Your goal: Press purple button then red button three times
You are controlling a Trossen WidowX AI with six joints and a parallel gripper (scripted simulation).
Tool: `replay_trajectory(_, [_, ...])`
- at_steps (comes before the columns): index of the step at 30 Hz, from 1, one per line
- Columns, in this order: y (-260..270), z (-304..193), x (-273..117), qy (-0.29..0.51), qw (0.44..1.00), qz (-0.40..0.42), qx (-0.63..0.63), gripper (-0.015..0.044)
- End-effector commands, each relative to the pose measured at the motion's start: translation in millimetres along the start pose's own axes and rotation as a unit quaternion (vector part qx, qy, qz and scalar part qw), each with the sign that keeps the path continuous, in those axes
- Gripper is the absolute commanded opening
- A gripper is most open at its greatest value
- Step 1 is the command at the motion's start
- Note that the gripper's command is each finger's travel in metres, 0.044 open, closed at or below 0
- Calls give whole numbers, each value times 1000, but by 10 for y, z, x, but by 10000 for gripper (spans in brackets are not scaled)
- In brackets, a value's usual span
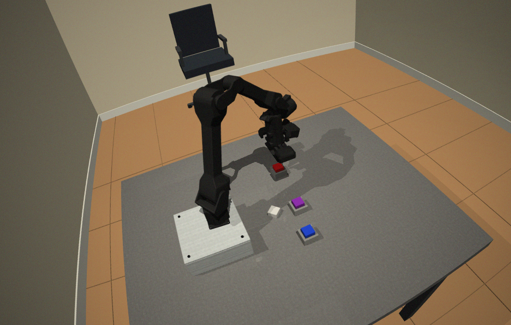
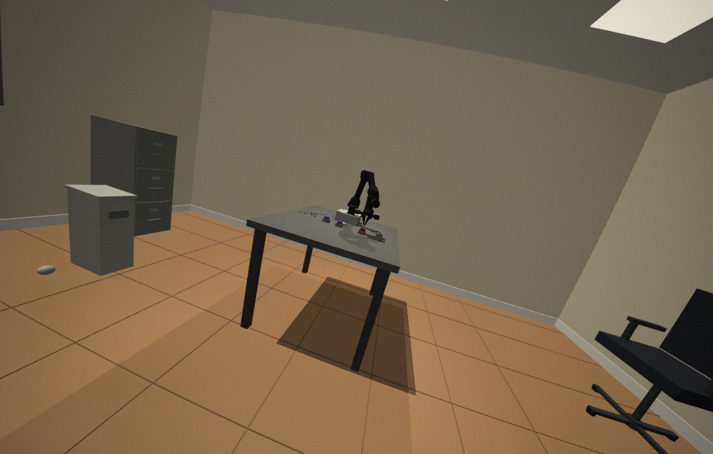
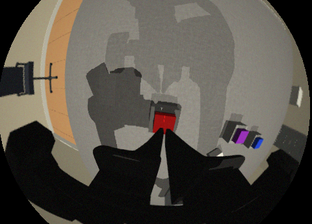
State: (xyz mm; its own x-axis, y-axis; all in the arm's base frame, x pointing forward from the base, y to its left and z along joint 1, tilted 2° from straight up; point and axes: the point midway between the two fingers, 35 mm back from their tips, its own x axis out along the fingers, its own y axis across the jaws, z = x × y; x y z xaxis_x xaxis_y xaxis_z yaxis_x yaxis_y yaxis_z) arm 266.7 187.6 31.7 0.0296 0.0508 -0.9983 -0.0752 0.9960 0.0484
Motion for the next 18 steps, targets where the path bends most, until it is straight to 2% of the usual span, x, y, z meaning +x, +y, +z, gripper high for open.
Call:
replay_trajectory(1, [-12, -25, 119, 7, 1000, -3, 3, 20])
replay_trajectory(18, [-17, -34, 323, 7, 1000, -3, 3, 20])
